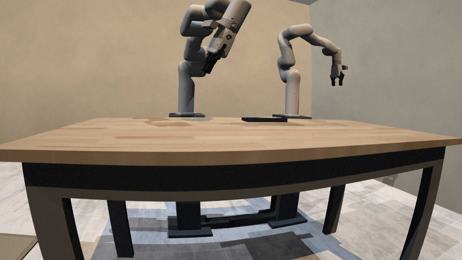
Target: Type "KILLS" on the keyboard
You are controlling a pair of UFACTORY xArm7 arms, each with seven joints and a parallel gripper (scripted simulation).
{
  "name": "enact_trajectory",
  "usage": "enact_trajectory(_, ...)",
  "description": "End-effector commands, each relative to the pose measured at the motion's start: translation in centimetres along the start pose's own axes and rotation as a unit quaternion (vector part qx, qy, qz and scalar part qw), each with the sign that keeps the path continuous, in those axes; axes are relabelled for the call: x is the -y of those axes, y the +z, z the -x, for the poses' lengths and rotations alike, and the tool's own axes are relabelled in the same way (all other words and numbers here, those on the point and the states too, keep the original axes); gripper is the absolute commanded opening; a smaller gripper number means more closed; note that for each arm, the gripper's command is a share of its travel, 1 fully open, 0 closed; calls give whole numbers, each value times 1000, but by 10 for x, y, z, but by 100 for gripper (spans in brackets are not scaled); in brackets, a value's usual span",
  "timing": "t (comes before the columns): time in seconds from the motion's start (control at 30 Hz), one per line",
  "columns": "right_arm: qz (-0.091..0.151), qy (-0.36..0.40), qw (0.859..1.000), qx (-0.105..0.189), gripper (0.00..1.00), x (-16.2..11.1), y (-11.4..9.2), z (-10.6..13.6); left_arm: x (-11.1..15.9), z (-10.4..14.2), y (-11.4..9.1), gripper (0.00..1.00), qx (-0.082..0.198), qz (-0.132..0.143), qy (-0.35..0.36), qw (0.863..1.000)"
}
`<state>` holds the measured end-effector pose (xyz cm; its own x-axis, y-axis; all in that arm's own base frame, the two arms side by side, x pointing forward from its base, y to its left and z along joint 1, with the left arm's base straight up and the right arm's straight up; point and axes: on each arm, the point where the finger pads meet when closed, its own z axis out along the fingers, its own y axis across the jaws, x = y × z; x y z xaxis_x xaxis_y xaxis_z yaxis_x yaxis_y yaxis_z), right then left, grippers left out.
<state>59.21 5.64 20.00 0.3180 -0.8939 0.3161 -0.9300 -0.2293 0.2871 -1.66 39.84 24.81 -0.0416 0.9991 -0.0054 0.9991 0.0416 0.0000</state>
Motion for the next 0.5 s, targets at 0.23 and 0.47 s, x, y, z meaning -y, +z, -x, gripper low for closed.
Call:
enact_trajectory(0.23,-14,-152,987,49,0,3,17,75,0,-1,-2,100,-3,0,0,1000)
enact_trajectory(0.47,-21,-238,968,76,0,-2,26,121,0,-1,-2,100,-3,0,0,1000)
